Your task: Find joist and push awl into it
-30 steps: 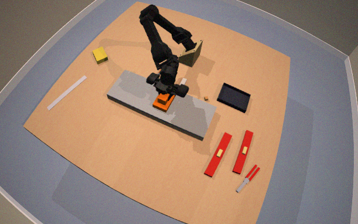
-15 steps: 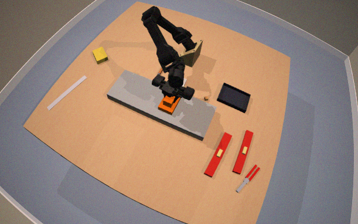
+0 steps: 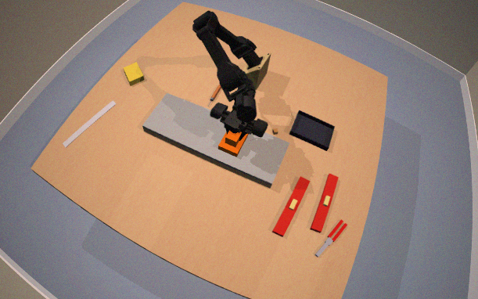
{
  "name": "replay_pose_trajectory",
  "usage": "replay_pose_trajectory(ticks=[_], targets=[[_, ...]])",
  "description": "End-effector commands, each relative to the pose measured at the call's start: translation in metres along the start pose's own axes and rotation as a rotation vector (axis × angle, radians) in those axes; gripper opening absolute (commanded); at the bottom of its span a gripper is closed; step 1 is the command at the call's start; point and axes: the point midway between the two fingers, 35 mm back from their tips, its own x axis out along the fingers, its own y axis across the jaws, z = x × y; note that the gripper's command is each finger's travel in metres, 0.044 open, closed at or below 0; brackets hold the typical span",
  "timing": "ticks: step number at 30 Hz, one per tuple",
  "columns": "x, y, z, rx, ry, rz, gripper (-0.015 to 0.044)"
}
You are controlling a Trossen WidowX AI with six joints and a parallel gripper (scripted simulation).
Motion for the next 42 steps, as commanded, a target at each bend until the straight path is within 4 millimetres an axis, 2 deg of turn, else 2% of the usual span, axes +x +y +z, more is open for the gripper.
replay_pose_trajectory(ticks=[1, 42], targets=[[0.000, 0.010, 0.000, 0.002, 0.002, 0.005, 0.0000], [-0.002, 0.088, 0.000, 0.004, 0.001, 0.009, 0.0000]])
